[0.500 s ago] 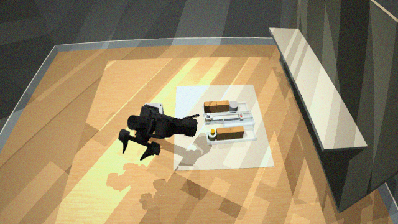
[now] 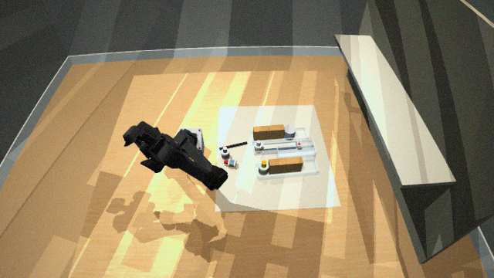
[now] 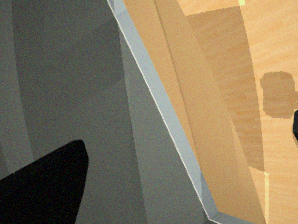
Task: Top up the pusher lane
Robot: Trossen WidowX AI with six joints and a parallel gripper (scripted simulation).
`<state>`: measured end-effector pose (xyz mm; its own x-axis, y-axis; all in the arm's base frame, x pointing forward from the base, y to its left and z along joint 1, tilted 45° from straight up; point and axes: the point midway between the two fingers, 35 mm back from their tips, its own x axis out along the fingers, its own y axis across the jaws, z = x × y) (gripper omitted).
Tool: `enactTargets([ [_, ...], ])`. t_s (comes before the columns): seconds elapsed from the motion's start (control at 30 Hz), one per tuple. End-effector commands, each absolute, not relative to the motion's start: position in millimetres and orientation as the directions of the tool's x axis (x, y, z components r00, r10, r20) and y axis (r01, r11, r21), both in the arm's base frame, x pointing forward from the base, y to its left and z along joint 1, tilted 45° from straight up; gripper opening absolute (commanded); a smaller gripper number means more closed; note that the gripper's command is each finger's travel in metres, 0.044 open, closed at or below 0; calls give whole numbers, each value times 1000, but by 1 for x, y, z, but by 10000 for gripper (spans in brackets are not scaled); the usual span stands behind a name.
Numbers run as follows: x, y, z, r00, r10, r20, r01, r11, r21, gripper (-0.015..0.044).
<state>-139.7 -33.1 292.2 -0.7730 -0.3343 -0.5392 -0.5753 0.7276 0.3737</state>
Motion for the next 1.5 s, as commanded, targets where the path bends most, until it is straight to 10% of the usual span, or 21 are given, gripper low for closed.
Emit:
enactTargets([
  [0.0,-151,20,262,-732,-148,-665,-492,789,367,440],
  [0.33,-87,143,176,-338,119,-934,-324,917,234,440],
  [0.73,71,145,94,105,-199,-974,-127,969,-212,440],
  [1.07,156,43,51,79,-670,-738,-67,735,-675,440],
  [1.47,165,5,27,66,-698,-713,-74,709,-701,440],
])
